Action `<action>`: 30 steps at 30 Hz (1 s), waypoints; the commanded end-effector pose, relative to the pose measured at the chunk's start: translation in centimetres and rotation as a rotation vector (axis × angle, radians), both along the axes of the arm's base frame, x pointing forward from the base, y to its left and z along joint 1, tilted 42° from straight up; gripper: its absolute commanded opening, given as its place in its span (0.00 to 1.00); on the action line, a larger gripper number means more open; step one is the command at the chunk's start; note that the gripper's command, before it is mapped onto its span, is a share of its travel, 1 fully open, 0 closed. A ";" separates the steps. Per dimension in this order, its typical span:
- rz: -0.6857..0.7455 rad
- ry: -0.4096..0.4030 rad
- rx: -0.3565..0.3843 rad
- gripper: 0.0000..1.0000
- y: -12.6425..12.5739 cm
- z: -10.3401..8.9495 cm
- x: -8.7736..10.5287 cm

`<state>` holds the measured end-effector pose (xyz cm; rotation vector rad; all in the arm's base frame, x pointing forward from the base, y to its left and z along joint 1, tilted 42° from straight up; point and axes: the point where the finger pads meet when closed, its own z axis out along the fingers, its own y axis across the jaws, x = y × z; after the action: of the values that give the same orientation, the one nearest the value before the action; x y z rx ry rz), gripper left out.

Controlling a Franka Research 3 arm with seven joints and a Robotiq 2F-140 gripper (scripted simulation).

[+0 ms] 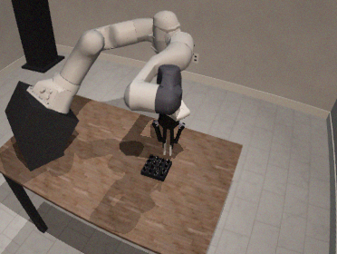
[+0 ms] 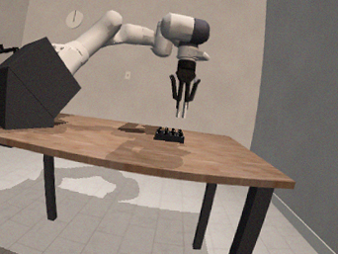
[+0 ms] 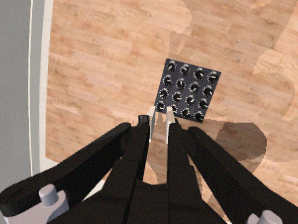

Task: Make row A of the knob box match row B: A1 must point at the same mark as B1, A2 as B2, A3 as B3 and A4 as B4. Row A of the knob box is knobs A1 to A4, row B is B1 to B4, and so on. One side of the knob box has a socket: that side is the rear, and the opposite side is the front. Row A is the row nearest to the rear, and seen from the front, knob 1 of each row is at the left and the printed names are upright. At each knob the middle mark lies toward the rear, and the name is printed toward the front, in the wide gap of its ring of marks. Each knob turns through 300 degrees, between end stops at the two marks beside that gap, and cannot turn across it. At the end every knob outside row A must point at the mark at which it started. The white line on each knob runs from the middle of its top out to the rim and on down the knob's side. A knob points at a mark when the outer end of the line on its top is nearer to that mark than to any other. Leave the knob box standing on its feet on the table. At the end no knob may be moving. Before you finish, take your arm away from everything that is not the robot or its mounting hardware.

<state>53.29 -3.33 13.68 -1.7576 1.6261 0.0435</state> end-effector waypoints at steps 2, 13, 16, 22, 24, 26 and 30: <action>-0.112 0.098 0.073 0.12 -0.1 0.3 0.2; -0.116 0.101 0.075 0.12 -0.1 0.3 0.2; -0.116 0.101 0.075 0.12 -0.1 0.3 0.2; -0.116 0.101 0.075 0.12 -0.1 0.3 0.2; -0.116 0.101 0.075 0.12 -0.1 0.3 0.2; -0.116 0.101 0.075 0.12 -0.1 0.3 0.2; -0.116 0.101 0.075 0.12 -0.1 0.3 0.2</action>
<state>53.58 -3.46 13.94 -1.6350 1.7647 0.1286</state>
